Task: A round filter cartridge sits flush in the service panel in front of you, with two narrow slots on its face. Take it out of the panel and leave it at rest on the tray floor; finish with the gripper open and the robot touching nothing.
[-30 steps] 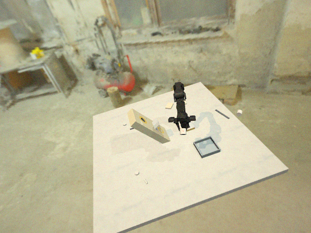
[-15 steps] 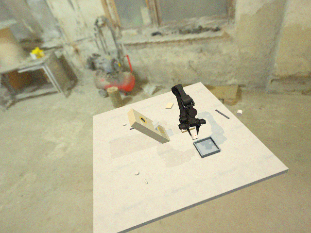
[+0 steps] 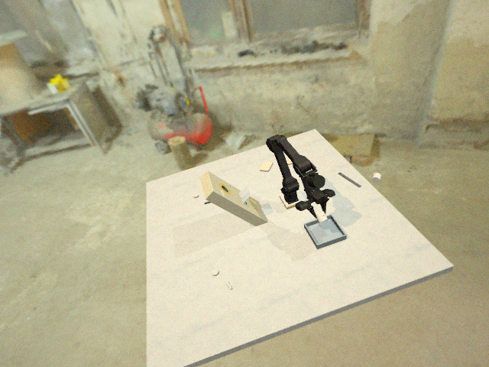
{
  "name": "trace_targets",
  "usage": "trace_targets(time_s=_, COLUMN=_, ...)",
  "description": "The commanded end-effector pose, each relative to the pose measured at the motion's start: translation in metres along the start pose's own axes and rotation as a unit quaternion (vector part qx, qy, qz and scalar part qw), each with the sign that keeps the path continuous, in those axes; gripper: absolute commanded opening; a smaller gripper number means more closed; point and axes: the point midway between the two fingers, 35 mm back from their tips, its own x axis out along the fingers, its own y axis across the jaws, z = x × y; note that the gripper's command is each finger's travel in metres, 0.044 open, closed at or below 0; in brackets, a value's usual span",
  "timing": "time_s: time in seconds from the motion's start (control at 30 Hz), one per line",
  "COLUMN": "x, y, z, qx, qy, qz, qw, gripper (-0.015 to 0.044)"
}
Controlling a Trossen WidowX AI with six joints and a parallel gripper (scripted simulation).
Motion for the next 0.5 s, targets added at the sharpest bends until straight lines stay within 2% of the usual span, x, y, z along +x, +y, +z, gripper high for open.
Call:
trace_targets(time_s=0.0, x=0.007, y=0.014, z=-0.006, qx=-0.025, qy=-0.007, qz=0.015, qw=1.0, gripper=0.0)
trace_targets(time_s=0.2, x=0.01, y=0.014, z=-0.007, qx=-0.025, qy=-0.007, qz=0.015, qw=1.0, gripper=0.0)
trace_targets(time_s=0.47, x=0.042, y=0.014, z=-0.022, qx=-0.025, qy=-0.007, qz=0.015, qw=1.0, gripper=0.0)
